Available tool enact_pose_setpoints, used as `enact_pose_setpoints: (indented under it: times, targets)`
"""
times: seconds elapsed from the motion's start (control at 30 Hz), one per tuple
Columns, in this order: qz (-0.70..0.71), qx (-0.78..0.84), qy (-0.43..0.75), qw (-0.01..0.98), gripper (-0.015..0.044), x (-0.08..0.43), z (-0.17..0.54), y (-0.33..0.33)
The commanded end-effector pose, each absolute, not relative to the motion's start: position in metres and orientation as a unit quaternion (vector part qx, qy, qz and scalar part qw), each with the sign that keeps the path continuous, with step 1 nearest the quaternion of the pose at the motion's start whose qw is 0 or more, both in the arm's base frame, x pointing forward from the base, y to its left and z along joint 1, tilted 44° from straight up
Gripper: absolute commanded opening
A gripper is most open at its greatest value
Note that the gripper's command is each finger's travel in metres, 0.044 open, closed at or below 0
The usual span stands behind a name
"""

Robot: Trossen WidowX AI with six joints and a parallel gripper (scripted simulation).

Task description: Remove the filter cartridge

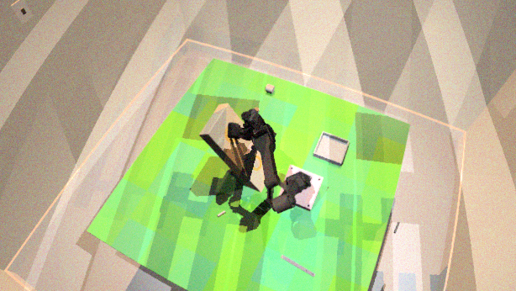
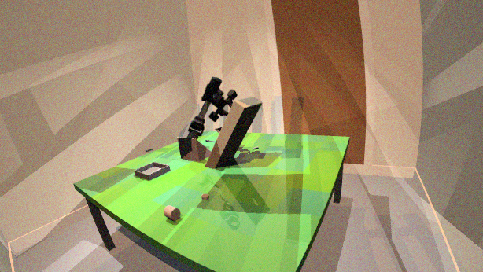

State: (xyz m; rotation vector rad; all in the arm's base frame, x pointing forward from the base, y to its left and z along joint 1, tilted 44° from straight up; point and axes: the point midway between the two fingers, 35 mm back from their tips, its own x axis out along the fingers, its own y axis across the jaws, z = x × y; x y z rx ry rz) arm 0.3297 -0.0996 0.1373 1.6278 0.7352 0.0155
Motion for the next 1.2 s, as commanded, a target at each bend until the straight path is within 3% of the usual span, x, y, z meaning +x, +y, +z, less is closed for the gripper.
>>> enact_pose_setpoints:
  times: [0.0,1.17]
  targets:
    - [0.004,0.711,0.32,0.626,0.0115,0.332,0.136,-0.099]
    - [0.005,0.711,0.319,0.627,0.0115,0.343,0.131,-0.093]
